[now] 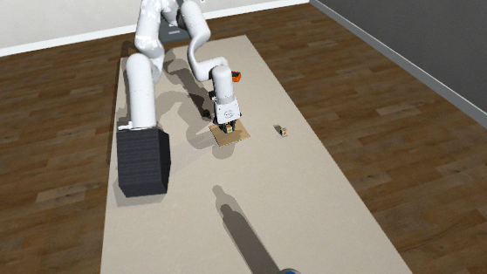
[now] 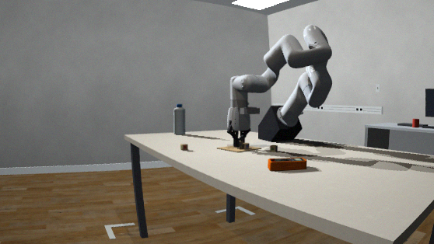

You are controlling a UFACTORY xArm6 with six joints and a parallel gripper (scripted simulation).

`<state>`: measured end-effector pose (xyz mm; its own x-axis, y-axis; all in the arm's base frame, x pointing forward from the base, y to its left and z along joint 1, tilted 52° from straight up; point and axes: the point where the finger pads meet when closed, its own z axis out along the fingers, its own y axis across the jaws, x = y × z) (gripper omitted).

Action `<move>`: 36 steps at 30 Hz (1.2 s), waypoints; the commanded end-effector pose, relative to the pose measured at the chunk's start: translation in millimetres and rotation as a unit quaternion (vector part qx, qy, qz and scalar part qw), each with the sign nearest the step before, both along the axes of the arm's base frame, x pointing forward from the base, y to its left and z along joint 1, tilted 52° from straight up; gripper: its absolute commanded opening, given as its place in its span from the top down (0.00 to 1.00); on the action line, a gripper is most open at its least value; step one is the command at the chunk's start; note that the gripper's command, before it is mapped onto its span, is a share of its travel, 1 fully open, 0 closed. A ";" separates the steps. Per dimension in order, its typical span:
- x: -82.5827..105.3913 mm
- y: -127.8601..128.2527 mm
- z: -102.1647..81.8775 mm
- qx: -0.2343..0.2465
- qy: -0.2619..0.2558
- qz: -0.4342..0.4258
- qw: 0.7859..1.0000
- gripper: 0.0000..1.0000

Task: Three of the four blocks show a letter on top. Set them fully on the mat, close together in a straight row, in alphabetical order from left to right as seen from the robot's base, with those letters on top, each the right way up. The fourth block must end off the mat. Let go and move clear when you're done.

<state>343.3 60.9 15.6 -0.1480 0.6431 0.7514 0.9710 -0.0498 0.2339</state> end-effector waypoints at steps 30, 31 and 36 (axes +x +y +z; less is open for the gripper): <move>1.6 2.1 -2.0 -0.001 -0.001 -0.001 1.000 0.77; 1.6 2.1 -2.0 -0.001 -0.001 -0.001 1.000 0.77; 1.6 2.1 -2.0 -0.001 -0.001 -0.001 1.000 0.77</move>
<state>344.0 63.8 13.2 -0.1480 0.6431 0.7514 0.9710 -0.0498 0.2339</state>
